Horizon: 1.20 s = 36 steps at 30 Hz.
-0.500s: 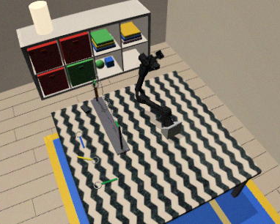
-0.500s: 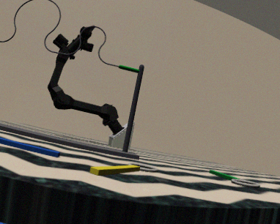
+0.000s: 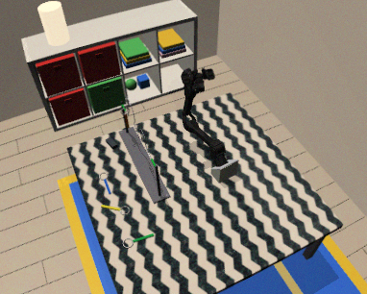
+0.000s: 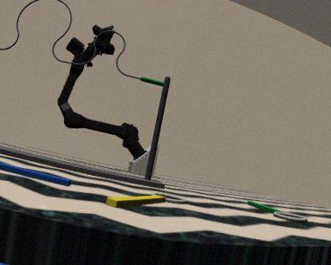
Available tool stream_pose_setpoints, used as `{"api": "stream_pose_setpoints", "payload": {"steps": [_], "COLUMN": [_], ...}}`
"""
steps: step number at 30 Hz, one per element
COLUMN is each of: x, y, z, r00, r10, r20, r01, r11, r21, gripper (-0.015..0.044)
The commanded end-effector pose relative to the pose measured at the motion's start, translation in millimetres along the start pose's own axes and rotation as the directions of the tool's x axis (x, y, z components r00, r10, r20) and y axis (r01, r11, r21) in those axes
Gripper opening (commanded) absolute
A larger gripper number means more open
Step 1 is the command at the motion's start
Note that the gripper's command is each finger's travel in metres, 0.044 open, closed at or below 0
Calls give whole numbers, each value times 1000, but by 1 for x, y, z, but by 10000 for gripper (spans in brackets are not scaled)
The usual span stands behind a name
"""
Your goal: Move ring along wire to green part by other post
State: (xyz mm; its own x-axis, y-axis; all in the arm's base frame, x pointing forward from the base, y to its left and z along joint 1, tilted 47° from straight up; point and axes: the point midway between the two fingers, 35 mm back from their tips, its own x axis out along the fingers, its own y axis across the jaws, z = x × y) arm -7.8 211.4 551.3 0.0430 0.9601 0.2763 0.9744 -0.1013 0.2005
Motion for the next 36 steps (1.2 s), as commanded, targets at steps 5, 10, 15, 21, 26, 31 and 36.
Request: {"api": "stream_pose_setpoints", "payload": {"steps": [5, 10, 15, 21, 26, 31, 36], "x": [20, 26, 29, 26, 19, 6, -12], "y": [34, 62, 92, 130, 163, 196, 229], "z": [11, 18, 24, 30, 34, 37, 38], "r00": [990, 973, 946, 903, 859, 808, 750], "r10": [138, 231, 322, 428, 511, 589, 662], "r20": [19, 26, 30, 31, 28, 23, 15], "r01": [-126, -192, -233, -240, -206, -137, -34], "r11": [949, 864, 744, 564, 397, 225, 61], "r21": [-289, -466, -627, -790, -894, -965, -998], "gripper": [160, 160, 160, 160, 160, 160, 160]}}
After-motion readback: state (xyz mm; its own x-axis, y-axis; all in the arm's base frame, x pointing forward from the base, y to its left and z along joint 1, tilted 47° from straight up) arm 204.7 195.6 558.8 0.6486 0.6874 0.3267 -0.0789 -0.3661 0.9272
